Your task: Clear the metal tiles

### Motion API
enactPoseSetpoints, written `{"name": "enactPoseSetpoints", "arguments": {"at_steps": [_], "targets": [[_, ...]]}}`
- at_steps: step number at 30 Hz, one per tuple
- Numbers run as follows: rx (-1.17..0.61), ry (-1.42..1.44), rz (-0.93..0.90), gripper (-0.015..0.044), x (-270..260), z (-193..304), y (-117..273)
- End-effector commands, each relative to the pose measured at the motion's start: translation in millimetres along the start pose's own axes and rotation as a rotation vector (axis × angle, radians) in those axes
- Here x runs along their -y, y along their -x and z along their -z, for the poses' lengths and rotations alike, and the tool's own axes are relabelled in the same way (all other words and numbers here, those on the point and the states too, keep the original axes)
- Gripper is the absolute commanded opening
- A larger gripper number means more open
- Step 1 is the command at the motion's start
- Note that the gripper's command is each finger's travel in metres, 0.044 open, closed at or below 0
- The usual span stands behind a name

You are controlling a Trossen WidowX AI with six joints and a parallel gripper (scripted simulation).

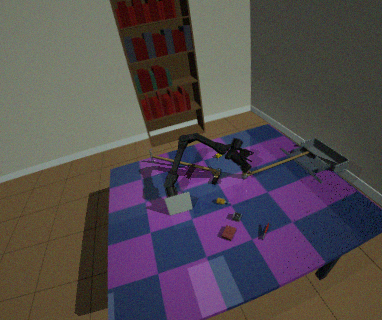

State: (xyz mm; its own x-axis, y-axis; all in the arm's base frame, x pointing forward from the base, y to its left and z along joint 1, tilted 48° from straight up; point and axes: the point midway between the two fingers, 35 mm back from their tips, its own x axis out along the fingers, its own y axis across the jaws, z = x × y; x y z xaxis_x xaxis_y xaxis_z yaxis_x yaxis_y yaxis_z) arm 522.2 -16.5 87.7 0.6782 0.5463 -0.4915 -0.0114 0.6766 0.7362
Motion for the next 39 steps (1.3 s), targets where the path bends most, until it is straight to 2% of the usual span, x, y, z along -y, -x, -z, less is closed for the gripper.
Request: {"name": "enactPoseSetpoints", "arguments": {"at_steps": [1,27,39], "targets": [[0.014,0.003,0.003,0.0,0.1,-9.6,-1.6],[0.008,0.002,0.0,0.0,2.3,-13.1,-9.2],[0.008,0.001,0.001,0.0,1.8,-5.2,1.1]]}}
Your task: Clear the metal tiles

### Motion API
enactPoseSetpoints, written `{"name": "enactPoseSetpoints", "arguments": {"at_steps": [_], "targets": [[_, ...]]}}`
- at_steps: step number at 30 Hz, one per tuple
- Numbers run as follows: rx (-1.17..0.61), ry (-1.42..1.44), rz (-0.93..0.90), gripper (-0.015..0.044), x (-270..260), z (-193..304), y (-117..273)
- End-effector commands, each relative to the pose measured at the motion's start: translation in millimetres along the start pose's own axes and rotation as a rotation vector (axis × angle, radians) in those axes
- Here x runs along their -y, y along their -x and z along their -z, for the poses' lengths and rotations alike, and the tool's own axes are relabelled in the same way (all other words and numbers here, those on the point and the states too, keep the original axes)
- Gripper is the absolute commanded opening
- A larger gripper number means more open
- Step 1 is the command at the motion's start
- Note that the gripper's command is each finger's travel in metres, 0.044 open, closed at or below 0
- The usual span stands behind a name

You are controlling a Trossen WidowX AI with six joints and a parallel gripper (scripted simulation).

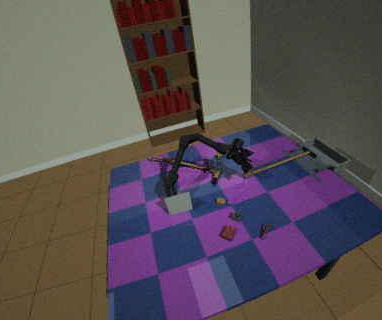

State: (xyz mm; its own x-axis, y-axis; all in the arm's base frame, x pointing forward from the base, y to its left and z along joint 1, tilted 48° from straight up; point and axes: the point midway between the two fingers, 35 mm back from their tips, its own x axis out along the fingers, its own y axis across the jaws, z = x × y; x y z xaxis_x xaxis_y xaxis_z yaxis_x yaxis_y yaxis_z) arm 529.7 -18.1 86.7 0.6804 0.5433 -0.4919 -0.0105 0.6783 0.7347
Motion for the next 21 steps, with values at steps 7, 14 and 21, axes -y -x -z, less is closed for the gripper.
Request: {"name": "enactPoseSetpoints", "arguments": {"at_steps": [7,14,21], "targets": [[0.006,0.0,0.0,0.0,-0.5,6.8,13.3],[0.006,0.0,0.0,0.0,-1.1,13.4,20.7],[0.007,0.0,0.001,0.0,-1.6,20.3,28.1]]}}
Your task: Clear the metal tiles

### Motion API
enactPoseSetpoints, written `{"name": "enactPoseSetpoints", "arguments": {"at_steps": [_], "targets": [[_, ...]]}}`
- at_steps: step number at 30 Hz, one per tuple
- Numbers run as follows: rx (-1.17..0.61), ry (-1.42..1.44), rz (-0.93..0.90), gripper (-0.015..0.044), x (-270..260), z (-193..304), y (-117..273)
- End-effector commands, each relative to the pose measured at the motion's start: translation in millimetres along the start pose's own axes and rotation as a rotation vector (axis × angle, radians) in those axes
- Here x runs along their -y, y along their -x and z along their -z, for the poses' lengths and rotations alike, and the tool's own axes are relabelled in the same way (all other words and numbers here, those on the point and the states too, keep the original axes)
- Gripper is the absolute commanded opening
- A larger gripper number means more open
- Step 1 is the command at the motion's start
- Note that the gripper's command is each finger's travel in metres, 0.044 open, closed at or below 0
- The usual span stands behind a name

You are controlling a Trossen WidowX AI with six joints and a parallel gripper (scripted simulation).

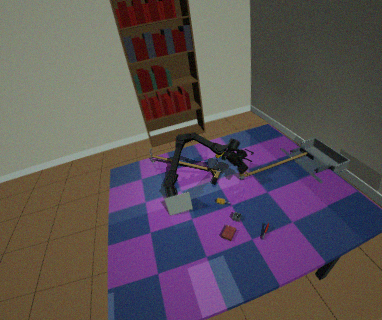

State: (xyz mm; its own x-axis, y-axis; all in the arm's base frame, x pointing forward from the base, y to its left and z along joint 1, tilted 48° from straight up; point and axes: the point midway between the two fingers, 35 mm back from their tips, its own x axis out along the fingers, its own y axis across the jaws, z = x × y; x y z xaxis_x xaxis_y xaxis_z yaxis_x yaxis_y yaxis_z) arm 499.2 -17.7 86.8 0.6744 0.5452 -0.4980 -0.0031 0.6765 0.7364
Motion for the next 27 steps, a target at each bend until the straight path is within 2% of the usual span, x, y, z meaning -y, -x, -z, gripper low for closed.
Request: {"name": "enactPoseSetpoints", "arguments": {"at_steps": [1,27], "targets": [[0.015,0.007,-0.002,0.0,-0.9,-1.1,8.6],[0.017,0.006,0.0,0.0,-2.1,27.5,34.7]]}}
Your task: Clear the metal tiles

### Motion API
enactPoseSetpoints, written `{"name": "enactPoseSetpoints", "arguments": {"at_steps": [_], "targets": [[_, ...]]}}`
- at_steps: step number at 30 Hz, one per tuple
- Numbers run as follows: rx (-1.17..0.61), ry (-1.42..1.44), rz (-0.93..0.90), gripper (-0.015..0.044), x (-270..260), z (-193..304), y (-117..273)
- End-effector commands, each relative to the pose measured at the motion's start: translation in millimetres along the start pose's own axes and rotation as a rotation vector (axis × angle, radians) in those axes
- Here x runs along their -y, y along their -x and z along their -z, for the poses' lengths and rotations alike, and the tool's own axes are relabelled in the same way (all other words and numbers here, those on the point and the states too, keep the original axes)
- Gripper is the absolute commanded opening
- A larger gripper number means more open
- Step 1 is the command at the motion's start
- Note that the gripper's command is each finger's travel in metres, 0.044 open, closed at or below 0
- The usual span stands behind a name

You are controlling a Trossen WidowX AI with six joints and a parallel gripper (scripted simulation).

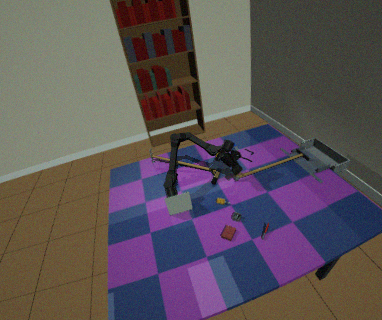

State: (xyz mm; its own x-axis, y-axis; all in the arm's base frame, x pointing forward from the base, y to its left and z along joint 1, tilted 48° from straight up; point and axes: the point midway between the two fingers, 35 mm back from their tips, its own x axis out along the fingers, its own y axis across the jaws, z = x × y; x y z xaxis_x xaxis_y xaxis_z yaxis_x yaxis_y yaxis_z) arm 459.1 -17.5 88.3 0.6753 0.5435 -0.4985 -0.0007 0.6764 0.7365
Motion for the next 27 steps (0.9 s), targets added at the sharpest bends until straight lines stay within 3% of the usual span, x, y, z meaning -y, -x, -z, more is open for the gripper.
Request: {"name": "enactPoseSetpoints", "arguments": {"at_steps": [1,27], "targets": [[0.016,0.008,-0.002,0.0,-0.7,-0.4,7.9],[0.018,0.007,0.0,0.0,-0.9,32.2,32.0]]}}
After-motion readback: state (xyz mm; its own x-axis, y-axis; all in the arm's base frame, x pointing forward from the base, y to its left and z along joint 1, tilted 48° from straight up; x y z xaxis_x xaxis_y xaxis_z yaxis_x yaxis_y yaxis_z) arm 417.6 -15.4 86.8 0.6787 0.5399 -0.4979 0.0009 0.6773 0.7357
